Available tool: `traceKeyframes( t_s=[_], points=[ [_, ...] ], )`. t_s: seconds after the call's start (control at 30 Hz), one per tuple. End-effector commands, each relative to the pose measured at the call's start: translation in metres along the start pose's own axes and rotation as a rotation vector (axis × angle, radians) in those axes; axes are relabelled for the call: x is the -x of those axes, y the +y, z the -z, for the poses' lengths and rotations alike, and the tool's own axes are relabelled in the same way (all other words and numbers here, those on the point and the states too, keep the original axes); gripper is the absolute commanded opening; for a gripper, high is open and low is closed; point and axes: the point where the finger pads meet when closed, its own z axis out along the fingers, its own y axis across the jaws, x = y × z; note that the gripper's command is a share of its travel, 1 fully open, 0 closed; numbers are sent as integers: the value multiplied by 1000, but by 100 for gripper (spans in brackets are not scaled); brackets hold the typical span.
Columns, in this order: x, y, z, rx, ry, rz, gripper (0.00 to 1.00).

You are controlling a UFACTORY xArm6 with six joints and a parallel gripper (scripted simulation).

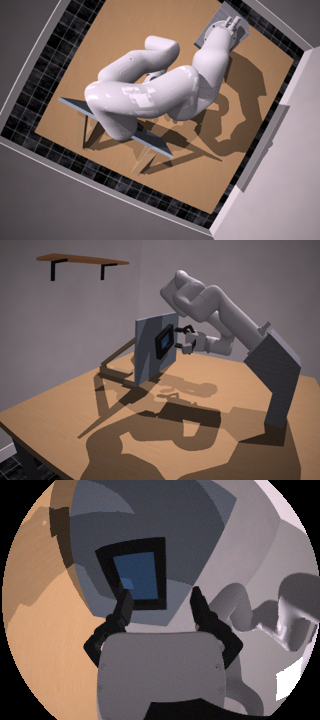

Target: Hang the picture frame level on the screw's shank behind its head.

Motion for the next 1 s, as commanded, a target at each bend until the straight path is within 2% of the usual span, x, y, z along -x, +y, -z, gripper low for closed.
traceKeyframes(
  t_s=[0.0, 0.33, 0.37, 0.97],
  points=[
    [7, 0, 2, -6, -23, 5, 100],
    [7, 0, 2, -6, -25, 5, 100],
    [7, 0, 2, -6, -25, 5, 50],
    [7, 0, 2, -6, -25, 5, 50]
  ],
)
